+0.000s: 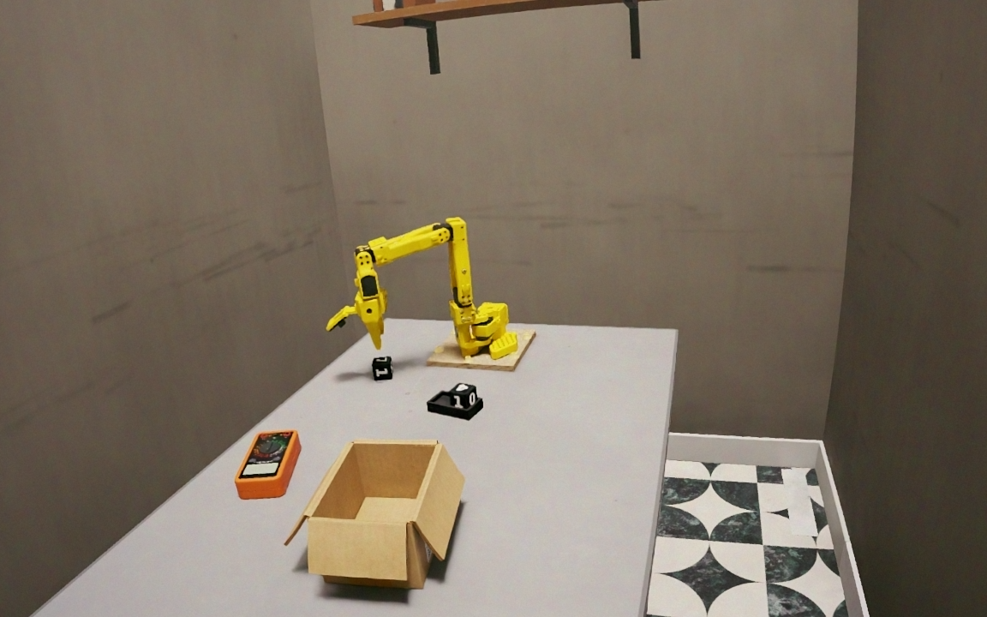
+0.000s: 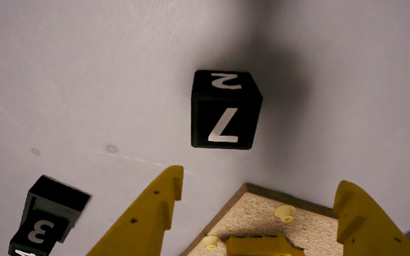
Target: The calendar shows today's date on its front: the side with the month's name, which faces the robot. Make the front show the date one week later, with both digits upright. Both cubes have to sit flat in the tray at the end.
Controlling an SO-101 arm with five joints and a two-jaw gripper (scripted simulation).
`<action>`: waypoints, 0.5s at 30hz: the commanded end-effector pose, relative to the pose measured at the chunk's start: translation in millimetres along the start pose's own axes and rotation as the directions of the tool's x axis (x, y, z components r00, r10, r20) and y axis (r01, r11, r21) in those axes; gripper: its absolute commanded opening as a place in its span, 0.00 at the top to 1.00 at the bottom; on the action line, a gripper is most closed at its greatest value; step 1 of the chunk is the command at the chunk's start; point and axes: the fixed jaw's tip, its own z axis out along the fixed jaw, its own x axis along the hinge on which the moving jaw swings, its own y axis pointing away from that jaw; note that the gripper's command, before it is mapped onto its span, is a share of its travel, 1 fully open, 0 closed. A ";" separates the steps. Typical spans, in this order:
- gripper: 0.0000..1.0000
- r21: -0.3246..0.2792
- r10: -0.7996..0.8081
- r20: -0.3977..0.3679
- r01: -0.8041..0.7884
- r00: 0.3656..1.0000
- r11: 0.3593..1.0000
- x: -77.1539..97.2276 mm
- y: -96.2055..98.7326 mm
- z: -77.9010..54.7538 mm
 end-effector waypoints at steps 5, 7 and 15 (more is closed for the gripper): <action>0.64 -0.003 0.020 0.009 -0.020 1.000 1.000 0.3 -1.6 -13.3; 0.64 -0.003 0.020 0.009 -0.020 1.000 1.000 0.3 -1.6 -13.3; 0.64 -0.003 0.020 0.009 -0.020 1.000 1.000 0.3 -1.6 -13.3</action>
